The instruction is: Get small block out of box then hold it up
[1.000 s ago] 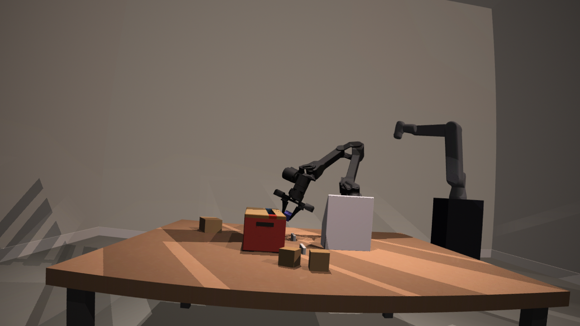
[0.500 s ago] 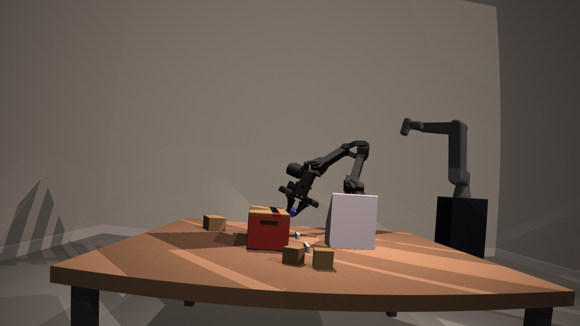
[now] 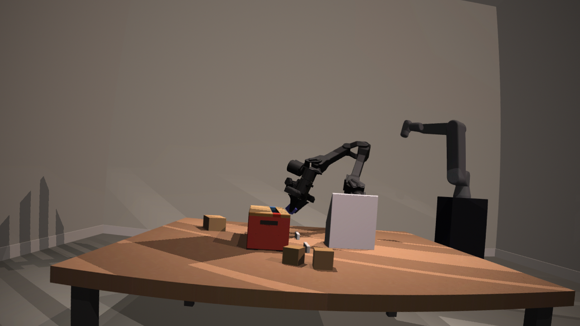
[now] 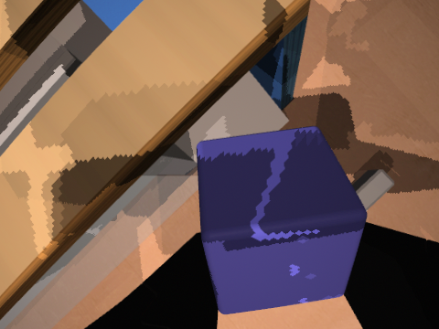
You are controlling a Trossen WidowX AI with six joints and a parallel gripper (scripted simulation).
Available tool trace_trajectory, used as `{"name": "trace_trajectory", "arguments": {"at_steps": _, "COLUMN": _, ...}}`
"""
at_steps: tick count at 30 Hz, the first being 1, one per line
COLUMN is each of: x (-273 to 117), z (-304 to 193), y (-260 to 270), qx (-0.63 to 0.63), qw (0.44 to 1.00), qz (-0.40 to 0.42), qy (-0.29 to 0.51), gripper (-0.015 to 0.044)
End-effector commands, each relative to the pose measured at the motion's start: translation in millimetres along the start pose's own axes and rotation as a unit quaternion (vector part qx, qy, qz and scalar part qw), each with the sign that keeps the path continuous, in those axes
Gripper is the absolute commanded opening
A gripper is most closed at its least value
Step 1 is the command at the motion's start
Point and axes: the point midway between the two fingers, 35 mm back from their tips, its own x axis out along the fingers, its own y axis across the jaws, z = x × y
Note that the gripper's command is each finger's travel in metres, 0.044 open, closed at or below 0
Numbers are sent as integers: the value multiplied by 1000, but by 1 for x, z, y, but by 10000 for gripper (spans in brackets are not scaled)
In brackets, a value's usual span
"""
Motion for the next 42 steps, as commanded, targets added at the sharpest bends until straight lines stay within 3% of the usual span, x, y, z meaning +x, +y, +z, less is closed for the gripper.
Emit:
{"name": "trace_trajectory", "arguments": {"at_steps": 1, "x": -3, "z": -2, "y": 1, "qx": -85, "qw": 996, "qz": -5, "qy": -1, "gripper": 0}}
{"name": "trace_trajectory", "arguments": {"at_steps": 11, "x": -11, "z": -4, "y": 3, "qx": -281, "qw": 959, "qz": -15, "qy": -3, "gripper": 0}}
{"name": "trace_trajectory", "arguments": {"at_steps": 21, "x": -19, "z": -6, "y": 5, "qx": -467, "qw": 884, "qz": -26, "qy": -2, "gripper": 0}}
{"name": "trace_trajectory", "arguments": {"at_steps": 42, "x": -35, "z": -10, "y": 8, "qx": -786, "qw": 616, "qz": -52, "qy": 9, "gripper": 0}}
